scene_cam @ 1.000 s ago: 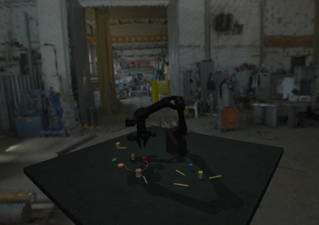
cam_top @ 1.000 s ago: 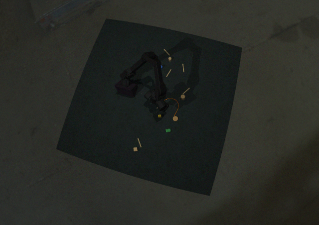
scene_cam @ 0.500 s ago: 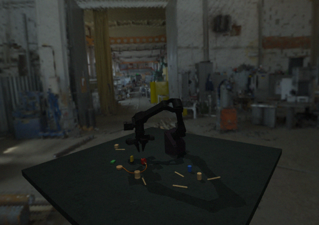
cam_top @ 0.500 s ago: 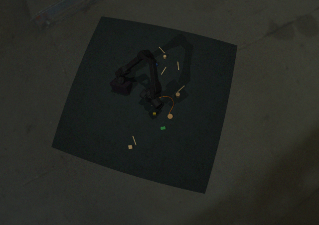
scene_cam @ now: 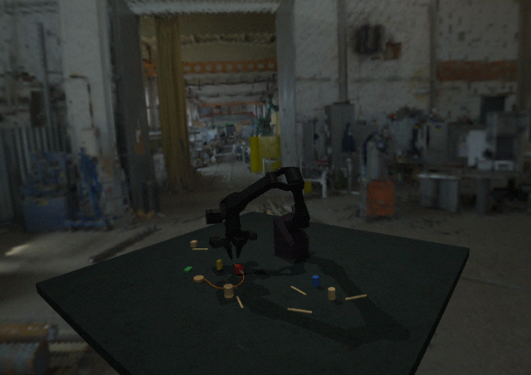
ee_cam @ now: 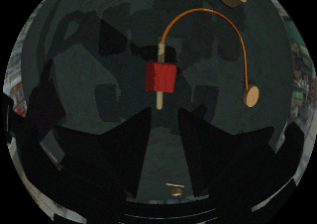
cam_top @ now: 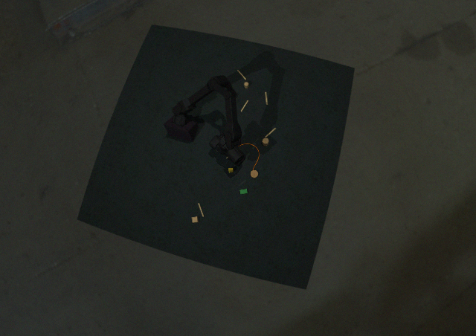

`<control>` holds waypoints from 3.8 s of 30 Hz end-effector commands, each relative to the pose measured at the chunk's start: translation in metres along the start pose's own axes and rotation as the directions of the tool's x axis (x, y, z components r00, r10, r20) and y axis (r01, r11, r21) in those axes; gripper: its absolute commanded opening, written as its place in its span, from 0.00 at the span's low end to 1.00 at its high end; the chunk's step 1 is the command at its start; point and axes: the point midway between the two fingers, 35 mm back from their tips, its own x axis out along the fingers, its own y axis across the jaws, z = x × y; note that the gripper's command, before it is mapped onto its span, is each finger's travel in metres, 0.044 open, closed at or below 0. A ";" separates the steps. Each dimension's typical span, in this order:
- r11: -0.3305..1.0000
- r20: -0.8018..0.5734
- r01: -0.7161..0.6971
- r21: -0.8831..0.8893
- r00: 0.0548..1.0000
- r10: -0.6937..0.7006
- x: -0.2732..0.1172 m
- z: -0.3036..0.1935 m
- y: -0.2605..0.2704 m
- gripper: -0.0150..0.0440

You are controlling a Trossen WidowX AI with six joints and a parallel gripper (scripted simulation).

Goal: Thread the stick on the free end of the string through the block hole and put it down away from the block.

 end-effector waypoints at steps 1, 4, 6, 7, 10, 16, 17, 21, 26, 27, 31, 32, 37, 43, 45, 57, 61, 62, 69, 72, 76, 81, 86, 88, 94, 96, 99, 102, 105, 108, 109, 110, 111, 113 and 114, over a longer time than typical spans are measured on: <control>1.000 0.004 -0.002 0.008 1.000 0.002 0.009 0.000 0.001 0.46; 1.000 0.005 -0.003 0.008 1.000 0.003 0.014 0.000 0.002 0.46; 1.000 0.005 -0.003 0.008 1.000 0.003 0.017 0.000 0.002 0.46; 1.000 0.005 -0.003 0.008 1.000 0.003 0.018 0.000 0.002 0.46; 1.000 0.006 -0.003 0.008 1.000 0.003 0.023 0.000 0.002 0.46; 1.000 0.008 -0.004 0.007 1.000 0.004 0.033 0.001 0.004 0.46; 1.000 0.008 -0.004 0.007 1.000 0.004 0.035 0.001 0.004 0.46; 1.000 0.009 -0.005 0.007 1.000 0.005 0.041 0.001 0.005 0.46; 1.000 0.009 -0.005 0.007 1.000 0.005 0.042 0.001 0.005 0.46; 1.000 0.009 -0.005 0.007 1.000 0.005 0.042 0.001 0.005 0.46; 1.000 0.006 -0.005 0.002 1.000 0.005 0.040 0.001 0.004 0.32; 1.000 0.006 -0.005 0.002 1.000 0.005 0.040 0.001 0.004 0.28; 1.000 0.006 -0.005 0.002 1.000 0.005 0.040 0.001 0.004 0.25; 1.000 0.030 -0.006 0.012 1.000 0.005 0.041 0.000 0.005 0.25; 1.000 0.065 -0.006 0.028 0.998 0.004 0.042 -0.001 0.005 0.25; 0.999 0.122 -0.008 0.051 0.993 0.002 0.044 -0.003 0.006 0.25; 0.999 0.121 -0.008 0.051 0.993 0.001 0.044 -0.007 0.006 0.25; 0.999 0.121 -0.007 0.051 0.993 0.001 0.044 -0.008 0.006 0.25; 0.999 0.121 -0.006 0.051 0.993 0.000 0.043 -0.017 0.006 0.25; 0.999 0.121 -0.006 0.051 0.993 -0.001 0.044 -0.021 0.007 0.25; 0.999 0.121 -0.005 0.051 0.993 -0.001 0.044 -0.026 0.007 0.25; 0.999 0.120 -0.004 0.051 0.993 -0.002 0.044 -0.032 0.007 0.25; 0.999 0.120 -0.004 0.051 0.993 -0.002 0.044 -0.038 0.007 0.25; 0.999 0.120 -0.004 0.051 0.993 -0.002 0.044 -0.040 0.008 0.25; 0.999 0.119 -0.004 0.051 0.993 -0.003 0.044 -0.047 0.008 0.25; 0.999 0.118 -0.004 0.053 0.993 -0.002 0.043 -0.049 0.008 0.25; 0.998 0.118 -0.005 0.057 0.993 -0.002 0.043 -0.053 0.007 0.25; 0.998 0.117 -0.005 0.062 0.993 -0.002 0.043 -0.057 0.007 0.25; 0.998 0.117 -0.006 0.068 0.993 -0.002 0.043 -0.060 0.007 0.25; 0.997 0.117 -0.006 0.073 0.993 -0.002 0.043 -0.064 0.007 0.25; 0.997 0.117 -0.007 0.074 0.993 -0.002 0.043 -0.065 0.007 0.25; 0.997 0.116 -0.007 0.075 0.993 -0.002 0.043 -0.066 0.008 0.25; 0.997 0.116 -0.007 0.076 0.993 -0.002 0.043 -0.067 0.008 0.25; 0.997 0.116 -0.007 0.076 0.993 -0.002 0.043 -0.069 0.009 0.25; 0.997 0.116 -0.006 0.076 0.993 -0.003 0.043 -0.070 0.009 0.25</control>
